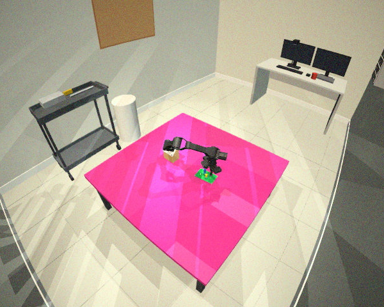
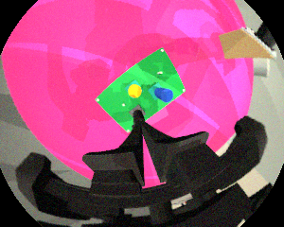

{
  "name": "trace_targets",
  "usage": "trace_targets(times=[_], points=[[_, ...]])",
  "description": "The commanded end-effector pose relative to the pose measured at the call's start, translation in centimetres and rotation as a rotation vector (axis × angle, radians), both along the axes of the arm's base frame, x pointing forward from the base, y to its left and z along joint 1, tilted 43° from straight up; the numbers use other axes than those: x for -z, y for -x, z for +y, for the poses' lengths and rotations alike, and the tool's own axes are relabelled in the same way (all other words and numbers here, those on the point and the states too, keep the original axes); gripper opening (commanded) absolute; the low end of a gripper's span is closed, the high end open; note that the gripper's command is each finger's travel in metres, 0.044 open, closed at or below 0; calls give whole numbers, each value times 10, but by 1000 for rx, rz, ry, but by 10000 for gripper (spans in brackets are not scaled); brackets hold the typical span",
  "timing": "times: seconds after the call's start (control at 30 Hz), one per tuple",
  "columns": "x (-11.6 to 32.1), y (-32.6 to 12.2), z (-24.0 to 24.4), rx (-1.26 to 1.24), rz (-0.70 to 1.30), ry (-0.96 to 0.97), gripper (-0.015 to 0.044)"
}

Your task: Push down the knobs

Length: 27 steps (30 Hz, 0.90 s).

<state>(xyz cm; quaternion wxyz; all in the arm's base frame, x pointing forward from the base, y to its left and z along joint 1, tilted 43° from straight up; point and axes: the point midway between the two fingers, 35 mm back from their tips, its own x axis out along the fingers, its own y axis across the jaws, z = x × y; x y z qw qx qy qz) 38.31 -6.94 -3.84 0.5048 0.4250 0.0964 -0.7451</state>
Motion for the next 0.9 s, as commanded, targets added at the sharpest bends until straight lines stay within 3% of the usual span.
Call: trace_targets(times=[0.0,0.17,0.47,0.73,0.87], points=[[-5,-2,5,0,-8,-1,0],[-10,-3,9,0,-8,-1,0],[-7,1,5,2,1,3,236],[-31,80,25,-4,27,-8,440],[-39,125,35,-2,14,-6,440]])
